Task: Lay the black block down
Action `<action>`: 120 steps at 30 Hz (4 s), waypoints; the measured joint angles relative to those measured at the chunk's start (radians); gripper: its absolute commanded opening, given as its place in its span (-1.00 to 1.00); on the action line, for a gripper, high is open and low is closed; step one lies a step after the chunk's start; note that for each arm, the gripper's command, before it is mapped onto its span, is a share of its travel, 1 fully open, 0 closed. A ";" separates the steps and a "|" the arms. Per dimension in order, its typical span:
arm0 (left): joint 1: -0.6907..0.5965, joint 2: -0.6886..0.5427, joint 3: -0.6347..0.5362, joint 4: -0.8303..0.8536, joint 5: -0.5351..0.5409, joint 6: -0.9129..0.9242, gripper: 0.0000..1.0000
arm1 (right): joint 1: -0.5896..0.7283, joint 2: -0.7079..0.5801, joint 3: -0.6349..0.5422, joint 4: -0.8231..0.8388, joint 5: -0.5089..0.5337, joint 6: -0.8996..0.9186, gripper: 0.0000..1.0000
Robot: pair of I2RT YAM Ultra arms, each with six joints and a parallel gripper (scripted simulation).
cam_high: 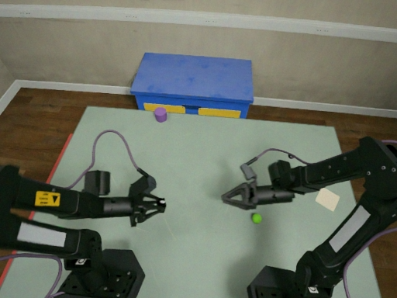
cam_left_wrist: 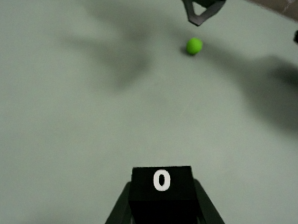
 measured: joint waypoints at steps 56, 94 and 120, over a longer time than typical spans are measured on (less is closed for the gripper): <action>1.235 0.195 0.433 -0.667 -0.436 0.491 -0.46 | 1.373 0.520 0.050 0.969 1.448 0.070 -0.08; 1.169 0.410 0.430 -0.389 -0.518 0.380 -0.46 | 1.436 0.549 0.050 0.995 1.488 0.071 -0.08; 1.142 0.473 0.412 -0.278 -0.532 0.348 -0.46 | 1.436 0.549 0.050 0.995 1.488 0.071 -0.08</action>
